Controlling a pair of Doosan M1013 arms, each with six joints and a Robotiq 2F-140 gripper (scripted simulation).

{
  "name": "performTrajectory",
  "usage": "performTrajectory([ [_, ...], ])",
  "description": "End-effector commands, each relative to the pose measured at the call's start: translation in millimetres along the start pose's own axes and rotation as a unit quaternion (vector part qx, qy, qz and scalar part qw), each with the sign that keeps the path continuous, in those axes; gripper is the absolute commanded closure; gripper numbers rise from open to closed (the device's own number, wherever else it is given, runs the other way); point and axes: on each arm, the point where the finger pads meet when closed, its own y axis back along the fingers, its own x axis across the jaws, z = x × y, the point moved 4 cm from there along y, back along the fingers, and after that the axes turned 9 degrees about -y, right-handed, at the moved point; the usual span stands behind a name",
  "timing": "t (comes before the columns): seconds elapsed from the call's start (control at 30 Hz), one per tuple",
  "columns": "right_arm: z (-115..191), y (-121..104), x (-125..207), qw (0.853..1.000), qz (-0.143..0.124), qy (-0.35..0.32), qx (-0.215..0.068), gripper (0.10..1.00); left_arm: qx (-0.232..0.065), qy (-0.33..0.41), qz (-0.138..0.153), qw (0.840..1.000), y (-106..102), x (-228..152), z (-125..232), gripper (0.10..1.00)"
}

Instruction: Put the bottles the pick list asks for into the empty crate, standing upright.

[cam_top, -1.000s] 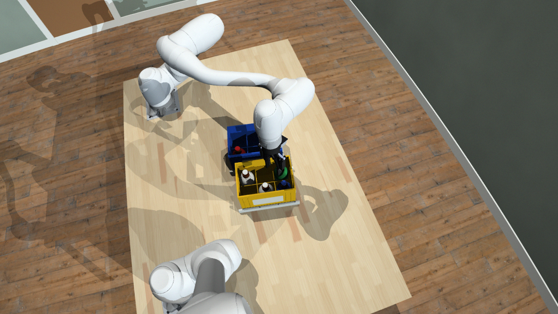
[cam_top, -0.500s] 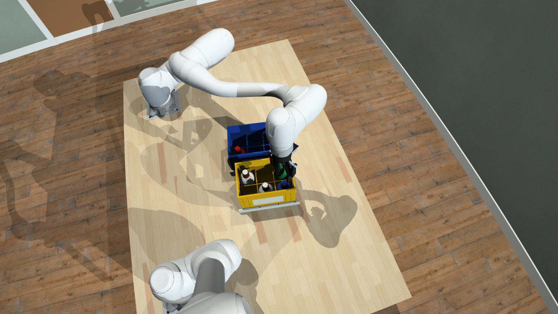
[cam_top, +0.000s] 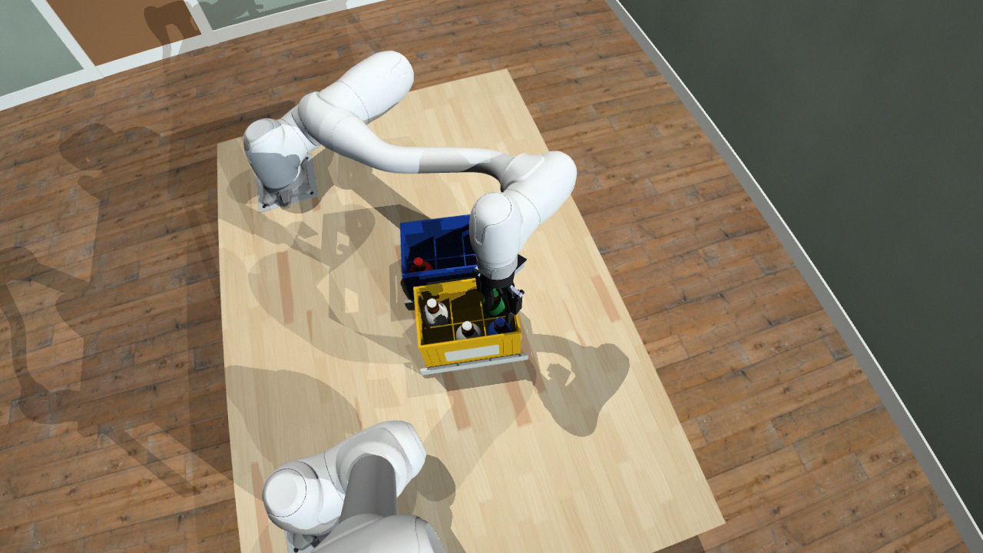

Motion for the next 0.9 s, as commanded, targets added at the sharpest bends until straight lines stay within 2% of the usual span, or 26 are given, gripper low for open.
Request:
performTrajectory([
  [0.0, -1.4, -0.1, 0.1, 1.0, 0.0, 0.001, 0.001, 0.098, 0.0, 0.0, 0.001, 1.0, -1.8, -0.1, -0.1, 0.656],
  [0.87, -1.4, -0.1, 0.1, 1.0, 0.0, 0.001, 0.001, 0.098, 0.0, 0.0, 0.001, 1.0, -32.5, 0.0, -0.1, 0.656],
])
